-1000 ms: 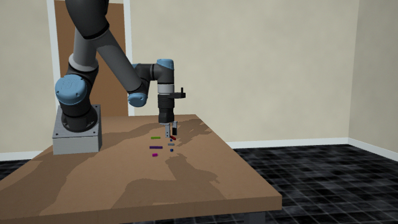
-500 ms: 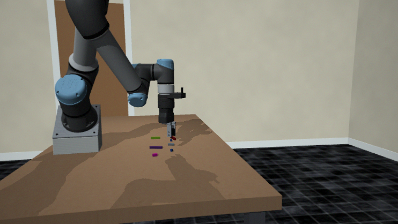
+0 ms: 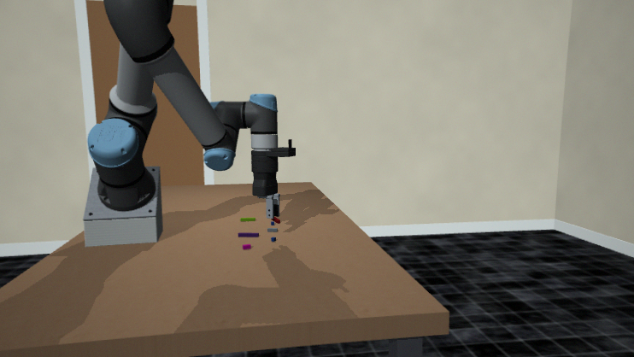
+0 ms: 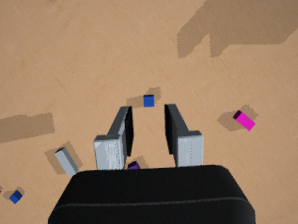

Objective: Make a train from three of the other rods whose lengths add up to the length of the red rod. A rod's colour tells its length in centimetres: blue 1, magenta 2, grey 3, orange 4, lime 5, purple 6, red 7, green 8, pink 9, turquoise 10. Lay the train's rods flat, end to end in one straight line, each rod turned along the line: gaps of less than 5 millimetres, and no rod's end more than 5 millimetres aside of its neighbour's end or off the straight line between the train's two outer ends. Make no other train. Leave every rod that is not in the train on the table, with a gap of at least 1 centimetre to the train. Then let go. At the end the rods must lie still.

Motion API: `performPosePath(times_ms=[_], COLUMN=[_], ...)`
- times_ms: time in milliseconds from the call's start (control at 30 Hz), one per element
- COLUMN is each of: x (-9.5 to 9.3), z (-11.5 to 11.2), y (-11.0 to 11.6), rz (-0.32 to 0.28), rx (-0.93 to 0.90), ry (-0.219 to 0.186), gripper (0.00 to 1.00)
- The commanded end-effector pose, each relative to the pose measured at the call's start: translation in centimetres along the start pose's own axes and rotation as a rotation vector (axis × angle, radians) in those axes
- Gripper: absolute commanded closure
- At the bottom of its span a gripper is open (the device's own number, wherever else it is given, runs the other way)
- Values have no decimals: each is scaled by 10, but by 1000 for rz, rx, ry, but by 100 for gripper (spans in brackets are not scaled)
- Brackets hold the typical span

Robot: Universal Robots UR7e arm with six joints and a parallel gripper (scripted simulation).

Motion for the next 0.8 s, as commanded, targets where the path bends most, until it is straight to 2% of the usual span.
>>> performPosePath(times_ms=[0,433,767], x=[0,-1,-9], z=[0,0,0], y=[0,0,0], rz=[1,1,1], rx=[0,0,0], ry=[0,0,-1], gripper=[46,46,46])
Point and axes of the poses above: the point where the finger pads meet when closed, its own x axis back along the fingers, its own z axis across the jaws, y = z × x, the point moved 3 cm from there along x, back along the fingers, and after that the axes turned 9 degrees about x, right-handed, at the moved point
